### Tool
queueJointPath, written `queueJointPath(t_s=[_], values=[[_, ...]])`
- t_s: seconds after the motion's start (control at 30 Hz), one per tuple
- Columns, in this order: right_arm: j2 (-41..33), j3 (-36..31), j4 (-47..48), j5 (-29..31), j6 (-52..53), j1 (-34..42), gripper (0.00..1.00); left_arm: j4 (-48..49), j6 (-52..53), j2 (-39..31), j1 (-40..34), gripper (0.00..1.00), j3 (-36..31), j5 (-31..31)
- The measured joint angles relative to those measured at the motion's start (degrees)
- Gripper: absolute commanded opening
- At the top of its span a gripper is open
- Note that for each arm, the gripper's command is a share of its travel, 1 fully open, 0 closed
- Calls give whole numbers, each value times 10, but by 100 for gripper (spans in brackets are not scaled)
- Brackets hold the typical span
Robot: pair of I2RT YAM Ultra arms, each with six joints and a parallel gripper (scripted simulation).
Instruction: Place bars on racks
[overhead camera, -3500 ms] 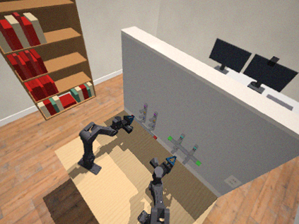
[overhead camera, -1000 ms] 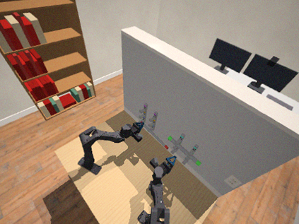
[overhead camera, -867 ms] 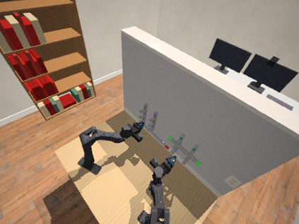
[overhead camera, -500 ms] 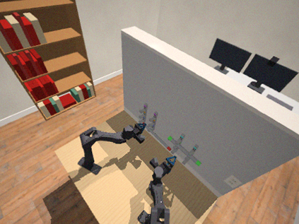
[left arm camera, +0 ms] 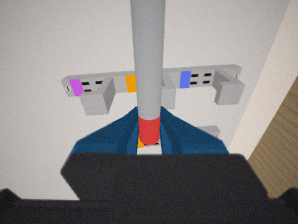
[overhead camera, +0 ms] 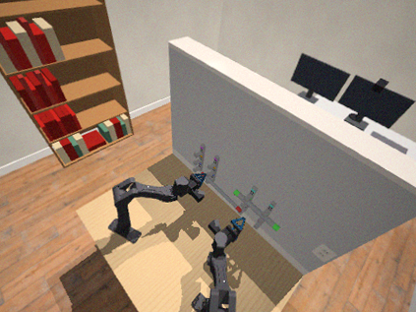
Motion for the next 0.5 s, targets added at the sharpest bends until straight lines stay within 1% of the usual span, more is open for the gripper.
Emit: queueJointPath(t_s=[0.5], values=[[0, 0, 0, 0, 0, 0, 100, -5, 0, 18, -12, 0, 15, -17]])
